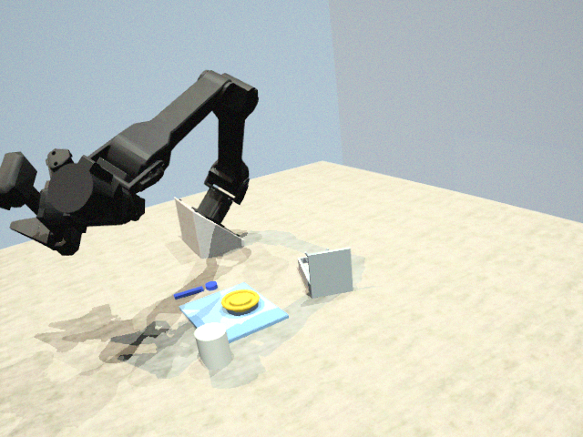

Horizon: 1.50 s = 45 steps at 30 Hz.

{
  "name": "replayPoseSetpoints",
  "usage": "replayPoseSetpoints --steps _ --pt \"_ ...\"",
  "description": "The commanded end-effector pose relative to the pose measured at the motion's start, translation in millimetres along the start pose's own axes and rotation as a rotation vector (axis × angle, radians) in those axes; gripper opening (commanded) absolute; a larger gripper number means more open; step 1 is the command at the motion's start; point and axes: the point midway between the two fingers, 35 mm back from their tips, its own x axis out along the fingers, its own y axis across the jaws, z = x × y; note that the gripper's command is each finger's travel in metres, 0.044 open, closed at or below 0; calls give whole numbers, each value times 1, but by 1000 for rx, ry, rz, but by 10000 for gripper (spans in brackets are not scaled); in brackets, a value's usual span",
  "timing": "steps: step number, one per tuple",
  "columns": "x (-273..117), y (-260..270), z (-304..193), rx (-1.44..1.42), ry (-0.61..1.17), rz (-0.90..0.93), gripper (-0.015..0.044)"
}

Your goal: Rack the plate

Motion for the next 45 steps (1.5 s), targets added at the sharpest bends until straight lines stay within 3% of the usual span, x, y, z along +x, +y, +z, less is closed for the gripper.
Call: replayPoseSetpoints --steps 1,24,45 --pt "-7 0 -1 -139 63 -28 400" --pt "-46 -21 -9 -843 421 -91 400" --pt "-98 -45 -4 -1432 824 21 400"
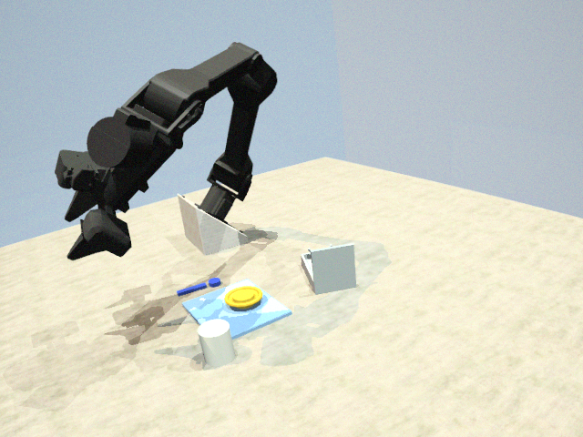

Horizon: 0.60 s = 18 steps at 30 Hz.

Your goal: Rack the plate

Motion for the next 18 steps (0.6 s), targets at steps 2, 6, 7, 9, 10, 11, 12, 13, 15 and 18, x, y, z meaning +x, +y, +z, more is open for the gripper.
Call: replayPoseSetpoints --steps 2,6,7,9,10,11,12,13,15,18 --pt "-15 2 -12 -167 70 59 400" --pt "-23 3 -22 -288 120 103 400" --pt "-25 4 -25 -318 131 115 400" --pt "-30 4 -30 -377 154 140 400" --pt "-32 4 -32 -407 165 153 400" --pt "-35 4 -35 -436 176 166 400" --pt "-37 5 -37 -465 187 180 400" --pt "-40 5 -40 -494 197 194 400" --pt "-45 5 -45 -553 217 225 400" --pt "-53 5 -53 -641 244 273 400"
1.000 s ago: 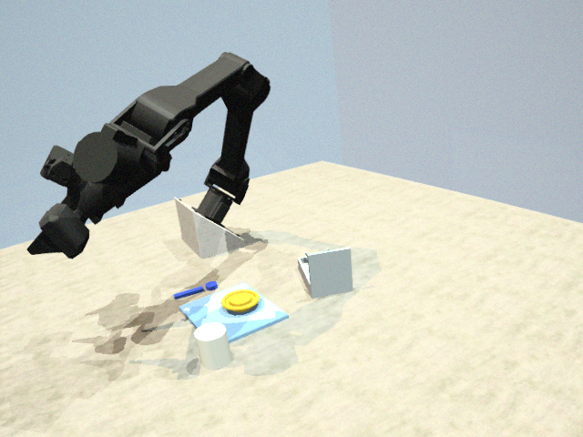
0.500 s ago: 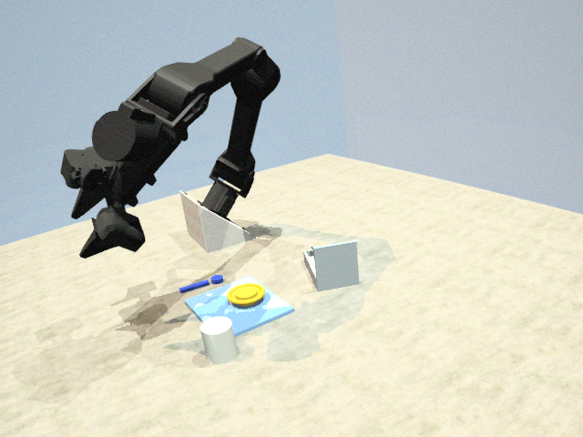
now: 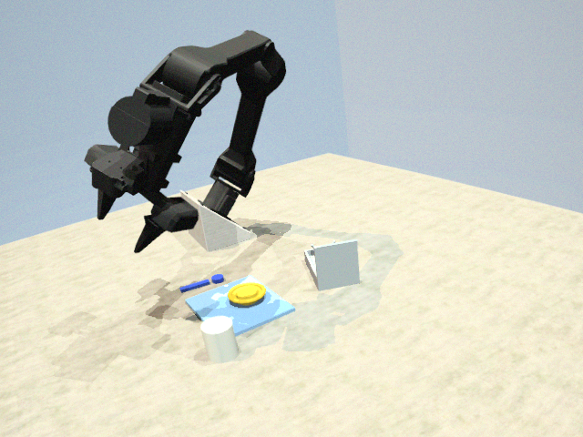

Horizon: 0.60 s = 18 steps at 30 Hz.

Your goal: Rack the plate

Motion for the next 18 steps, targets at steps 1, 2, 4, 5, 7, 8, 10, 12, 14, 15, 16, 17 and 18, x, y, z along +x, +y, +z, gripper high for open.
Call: replayPoseSetpoints --steps 1,2,4,5,7,8,10,12,14,15,16,17,18 --pt "-12 10 -11 -139 29 73 400" --pt "-14 12 -13 -169 36 88 400" --pt "-18 16 -19 -227 48 120 400" --pt "-21 18 -21 -256 54 137 400" --pt "-25 22 -26 -314 63 170 400" --pt "-27 23 -29 -343 67 187 400" --pt "-32 27 -34 -400 74 222 400" --pt "-37 31 -39 -457 79 257 400" --pt "-42 35 -44 -512 82 293 400" --pt "-45 37 -47 -540 82 311 400" --pt "-47 39 -50 -569 82 330 400" --pt "-50 41 -52 -598 82 350 400" --pt "-53 43 -55 -626 81 369 400"
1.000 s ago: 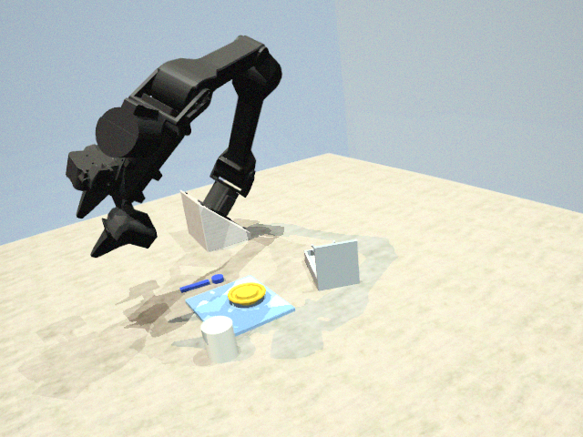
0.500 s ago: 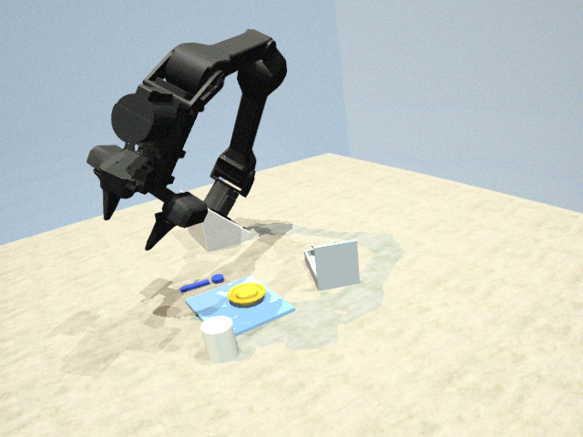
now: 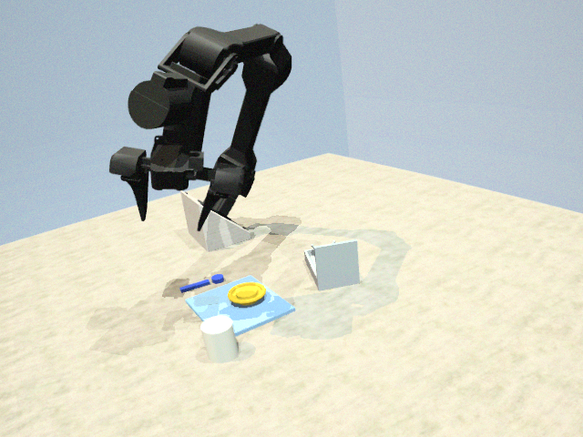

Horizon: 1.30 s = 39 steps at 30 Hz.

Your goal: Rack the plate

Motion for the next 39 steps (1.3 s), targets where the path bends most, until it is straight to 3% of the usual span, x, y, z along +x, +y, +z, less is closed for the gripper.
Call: replayPoseSetpoints --steps 1,14,23,32,39 --pt "-11 18 -6 -138 -13 80 400" --pt "-39 66 -23 -503 -89 301 400" --pt "-38 69 -23 -520 -96 312 400" --pt "58 104 -26 -521 -97 314 400" --pt "67 106 -34 -521 -97 315 400"
